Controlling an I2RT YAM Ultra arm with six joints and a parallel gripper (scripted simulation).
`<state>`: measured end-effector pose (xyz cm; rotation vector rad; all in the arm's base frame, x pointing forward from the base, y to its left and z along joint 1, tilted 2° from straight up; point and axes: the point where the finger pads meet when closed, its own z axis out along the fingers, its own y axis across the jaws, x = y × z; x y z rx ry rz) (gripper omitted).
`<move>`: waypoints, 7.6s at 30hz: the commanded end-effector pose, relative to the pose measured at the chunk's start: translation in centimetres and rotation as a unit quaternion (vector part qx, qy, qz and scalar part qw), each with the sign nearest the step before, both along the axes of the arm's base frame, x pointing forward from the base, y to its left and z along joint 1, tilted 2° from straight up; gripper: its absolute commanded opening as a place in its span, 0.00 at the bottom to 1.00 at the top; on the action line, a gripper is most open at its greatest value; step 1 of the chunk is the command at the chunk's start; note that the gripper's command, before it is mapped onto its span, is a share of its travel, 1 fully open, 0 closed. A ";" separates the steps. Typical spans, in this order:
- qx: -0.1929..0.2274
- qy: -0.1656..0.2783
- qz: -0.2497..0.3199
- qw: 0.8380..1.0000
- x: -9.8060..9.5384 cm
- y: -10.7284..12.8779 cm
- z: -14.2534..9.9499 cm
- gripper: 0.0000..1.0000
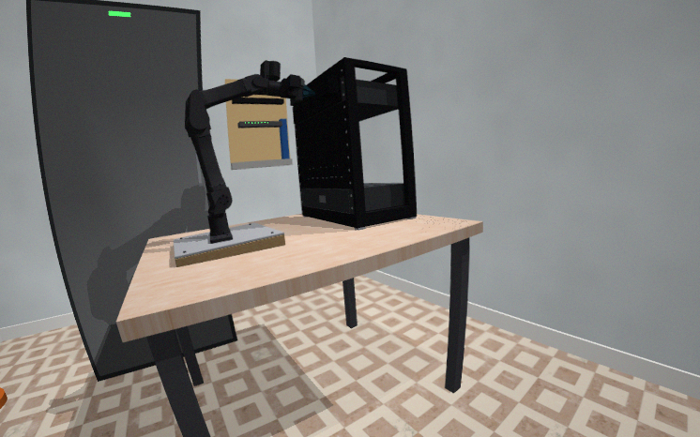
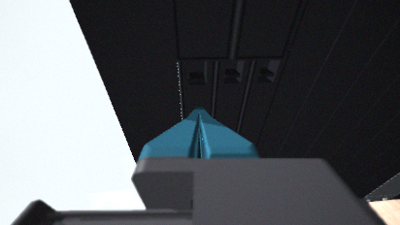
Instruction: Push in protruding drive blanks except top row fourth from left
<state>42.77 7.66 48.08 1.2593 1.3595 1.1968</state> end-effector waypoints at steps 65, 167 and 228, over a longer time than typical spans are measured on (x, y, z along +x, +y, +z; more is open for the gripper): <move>0.006 -0.038 0.005 0.999 -8.6 -0.3 2.4 0.00; 0.009 -0.040 0.004 0.999 -3.2 -11.2 -1.6 0.00; 0.007 -0.053 0.006 0.999 -1.1 -11.0 -1.1 0.00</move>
